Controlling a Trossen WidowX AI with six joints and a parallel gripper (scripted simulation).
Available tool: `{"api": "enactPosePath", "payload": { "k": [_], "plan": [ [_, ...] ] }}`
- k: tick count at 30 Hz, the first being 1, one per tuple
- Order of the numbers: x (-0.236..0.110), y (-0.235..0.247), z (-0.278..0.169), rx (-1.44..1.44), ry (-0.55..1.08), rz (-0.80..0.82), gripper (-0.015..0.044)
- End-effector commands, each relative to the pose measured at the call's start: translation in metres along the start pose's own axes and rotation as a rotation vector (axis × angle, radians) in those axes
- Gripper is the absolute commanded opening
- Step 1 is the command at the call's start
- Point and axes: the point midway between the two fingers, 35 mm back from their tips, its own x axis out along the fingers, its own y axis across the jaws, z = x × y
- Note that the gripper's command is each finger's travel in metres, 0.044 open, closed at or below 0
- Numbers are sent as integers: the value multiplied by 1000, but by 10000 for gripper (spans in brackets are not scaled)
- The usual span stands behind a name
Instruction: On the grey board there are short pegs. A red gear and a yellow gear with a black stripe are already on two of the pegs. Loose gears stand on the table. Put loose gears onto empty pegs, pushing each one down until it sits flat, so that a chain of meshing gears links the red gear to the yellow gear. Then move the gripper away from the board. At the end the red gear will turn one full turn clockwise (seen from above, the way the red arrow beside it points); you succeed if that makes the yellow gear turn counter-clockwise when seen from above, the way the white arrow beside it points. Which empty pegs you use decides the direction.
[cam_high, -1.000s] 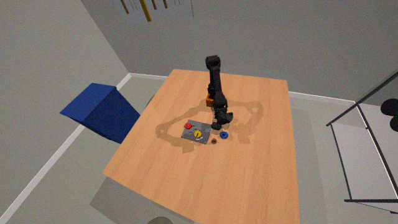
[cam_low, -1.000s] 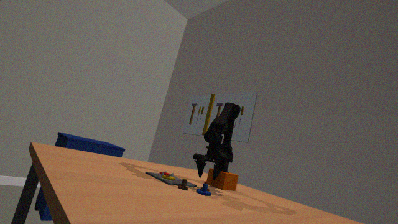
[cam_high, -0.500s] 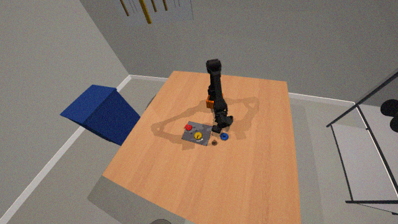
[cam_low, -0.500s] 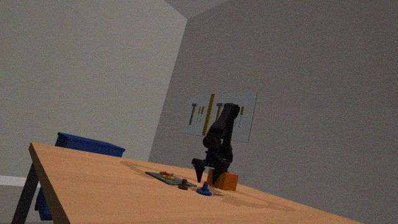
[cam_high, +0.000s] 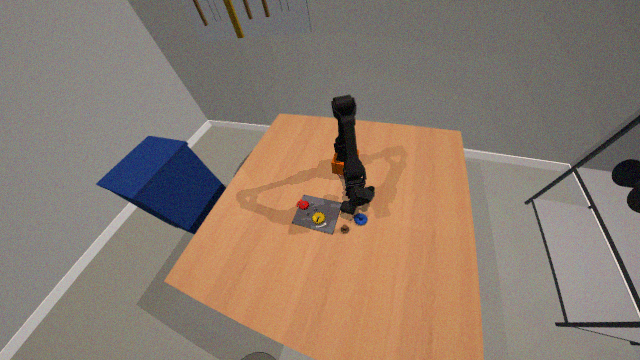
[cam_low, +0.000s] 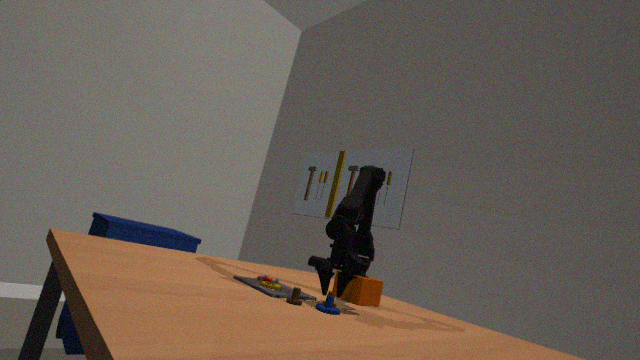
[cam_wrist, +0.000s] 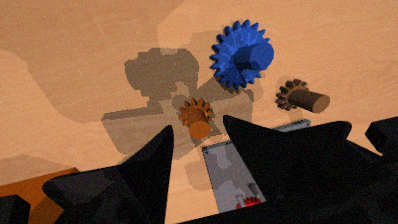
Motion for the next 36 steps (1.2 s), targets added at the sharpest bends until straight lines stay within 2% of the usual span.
{"api": "enactPosePath", "payload": {
  "k": [1, 5, 14, 36],
  "plan": [
    [1, 0, 0, -6, 1, 2, 177],
    [1, 0, 0, -6, 1, 2, 72],
    [1, 0, 0, -6, 1, 2, 0],
    [-60, -6, 7, -6, 0, 1, 0]
  ]
}}
